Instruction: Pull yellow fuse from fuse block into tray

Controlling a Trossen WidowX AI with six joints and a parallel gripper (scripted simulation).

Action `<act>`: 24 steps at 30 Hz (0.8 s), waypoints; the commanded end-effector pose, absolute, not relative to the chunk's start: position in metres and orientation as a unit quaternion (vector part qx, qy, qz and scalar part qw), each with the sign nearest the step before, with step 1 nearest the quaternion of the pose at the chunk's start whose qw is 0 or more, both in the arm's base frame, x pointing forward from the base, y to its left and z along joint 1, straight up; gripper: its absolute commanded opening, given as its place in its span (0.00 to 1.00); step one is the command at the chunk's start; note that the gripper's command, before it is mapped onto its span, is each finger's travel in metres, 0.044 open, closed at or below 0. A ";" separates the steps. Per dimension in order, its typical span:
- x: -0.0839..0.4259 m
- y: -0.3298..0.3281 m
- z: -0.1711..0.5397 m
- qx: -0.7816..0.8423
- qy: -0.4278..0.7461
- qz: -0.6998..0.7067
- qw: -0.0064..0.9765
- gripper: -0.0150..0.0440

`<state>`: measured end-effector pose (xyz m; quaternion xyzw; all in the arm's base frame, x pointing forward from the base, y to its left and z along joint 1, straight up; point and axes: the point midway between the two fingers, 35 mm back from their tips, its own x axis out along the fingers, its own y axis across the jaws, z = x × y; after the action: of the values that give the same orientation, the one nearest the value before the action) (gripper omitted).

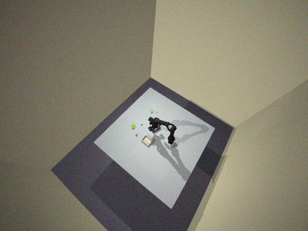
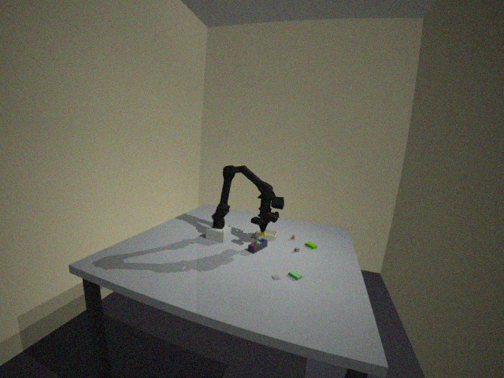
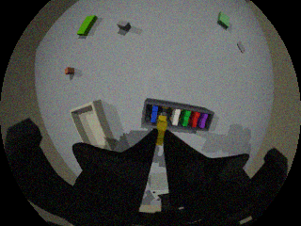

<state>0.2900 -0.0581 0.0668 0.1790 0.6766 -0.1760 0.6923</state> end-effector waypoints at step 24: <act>0.314 0.081 0.069 0.181 0.677 -0.172 0.693 0.25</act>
<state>0.3144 0.0677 0.0712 0.1816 0.6744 -0.1685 0.6956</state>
